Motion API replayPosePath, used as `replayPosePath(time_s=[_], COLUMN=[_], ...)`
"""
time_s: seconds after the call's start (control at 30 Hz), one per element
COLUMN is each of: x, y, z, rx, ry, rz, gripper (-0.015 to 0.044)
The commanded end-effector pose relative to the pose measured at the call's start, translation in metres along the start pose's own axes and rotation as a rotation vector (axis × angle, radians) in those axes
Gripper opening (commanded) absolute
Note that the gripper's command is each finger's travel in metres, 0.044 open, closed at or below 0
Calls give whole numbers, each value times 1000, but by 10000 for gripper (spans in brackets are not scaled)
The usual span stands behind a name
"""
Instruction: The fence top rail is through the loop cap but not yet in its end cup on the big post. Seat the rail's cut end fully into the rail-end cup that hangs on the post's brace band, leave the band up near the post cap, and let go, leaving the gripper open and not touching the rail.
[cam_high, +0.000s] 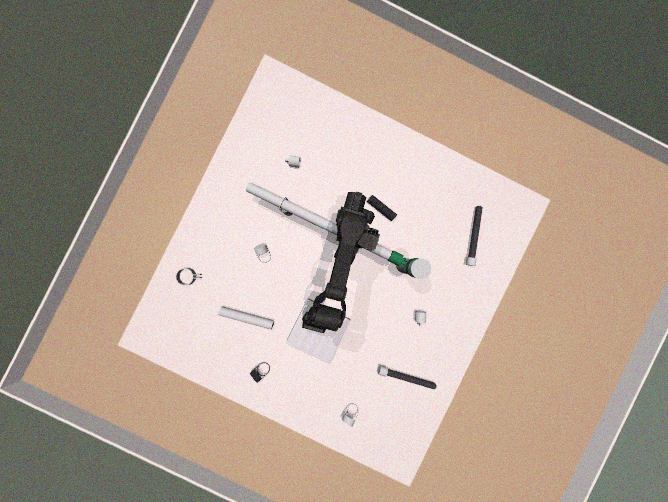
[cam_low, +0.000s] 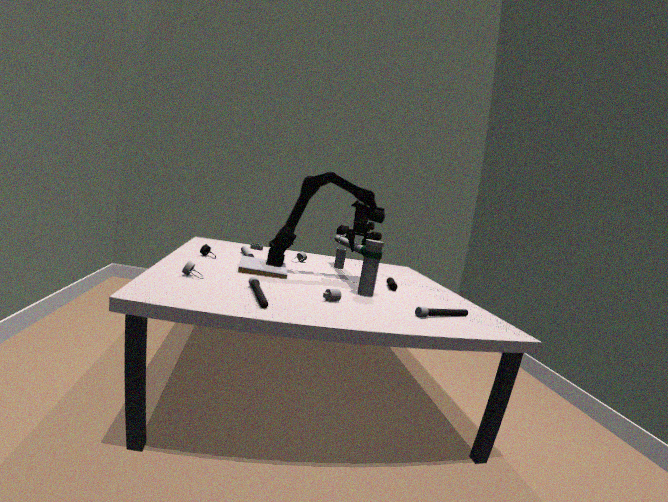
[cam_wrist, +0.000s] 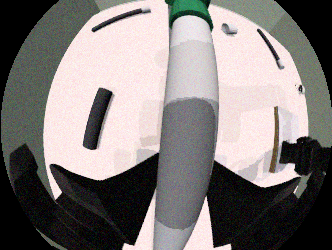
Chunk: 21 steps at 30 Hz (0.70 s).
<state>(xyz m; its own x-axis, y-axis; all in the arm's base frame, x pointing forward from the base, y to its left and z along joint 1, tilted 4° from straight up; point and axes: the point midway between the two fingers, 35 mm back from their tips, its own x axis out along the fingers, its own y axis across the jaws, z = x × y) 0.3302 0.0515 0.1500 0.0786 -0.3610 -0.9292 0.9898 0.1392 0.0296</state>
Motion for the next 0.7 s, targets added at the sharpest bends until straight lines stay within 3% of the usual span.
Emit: replayPosePath(time_s=[0.0,0.67], x=[0,1], y=[0,0], z=[0,8], rx=[0,0], ry=[0,-1], rz=[0,0], gripper=[0,0])
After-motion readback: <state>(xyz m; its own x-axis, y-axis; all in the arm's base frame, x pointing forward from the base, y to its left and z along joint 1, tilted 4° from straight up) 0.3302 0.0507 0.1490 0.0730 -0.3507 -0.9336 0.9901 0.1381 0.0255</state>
